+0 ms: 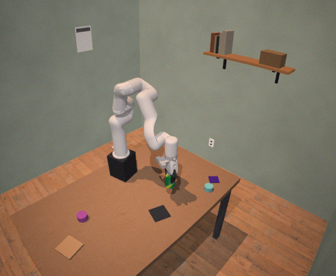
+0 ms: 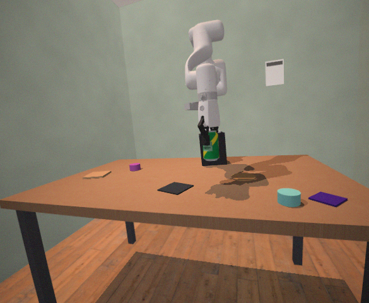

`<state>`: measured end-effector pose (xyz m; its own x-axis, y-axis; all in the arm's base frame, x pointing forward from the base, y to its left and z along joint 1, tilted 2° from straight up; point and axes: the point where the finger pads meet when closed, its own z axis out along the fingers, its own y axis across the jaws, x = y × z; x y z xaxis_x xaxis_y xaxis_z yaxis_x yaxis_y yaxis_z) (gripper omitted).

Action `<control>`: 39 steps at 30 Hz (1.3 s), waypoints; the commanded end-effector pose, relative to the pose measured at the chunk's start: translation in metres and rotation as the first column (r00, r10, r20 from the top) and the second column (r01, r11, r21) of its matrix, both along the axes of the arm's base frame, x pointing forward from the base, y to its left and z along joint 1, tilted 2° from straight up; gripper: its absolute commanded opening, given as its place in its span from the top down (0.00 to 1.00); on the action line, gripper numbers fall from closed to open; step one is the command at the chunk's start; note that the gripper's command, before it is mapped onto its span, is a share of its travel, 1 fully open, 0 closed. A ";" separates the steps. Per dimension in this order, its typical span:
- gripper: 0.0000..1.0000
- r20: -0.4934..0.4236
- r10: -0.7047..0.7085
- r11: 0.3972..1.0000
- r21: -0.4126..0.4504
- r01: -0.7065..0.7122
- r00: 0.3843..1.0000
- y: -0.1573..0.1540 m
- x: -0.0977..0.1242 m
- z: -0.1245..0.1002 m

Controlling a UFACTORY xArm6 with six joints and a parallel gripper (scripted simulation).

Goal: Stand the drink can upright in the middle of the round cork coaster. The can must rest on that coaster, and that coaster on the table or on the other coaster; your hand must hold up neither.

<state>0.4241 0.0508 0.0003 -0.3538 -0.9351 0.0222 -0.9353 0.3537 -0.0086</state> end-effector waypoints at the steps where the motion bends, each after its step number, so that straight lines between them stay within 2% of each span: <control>1: 1.00 0.005 0.000 1.000 -0.001 0.000 1.000 0.021 -0.010 0.001; 11: 1.00 0.005 0.000 1.000 -0.002 0.000 1.000 0.066 -0.043 0.000; 13: 1.00 0.005 0.000 1.000 -0.002 0.000 1.000 0.066 -0.043 0.000; 22: 1.00 0.005 0.001 1.000 -0.002 -0.001 1.000 0.095 -0.071 -0.001; 39: 1.00 0.005 0.001 1.000 -0.002 -0.001 1.000 0.120 -0.101 -0.002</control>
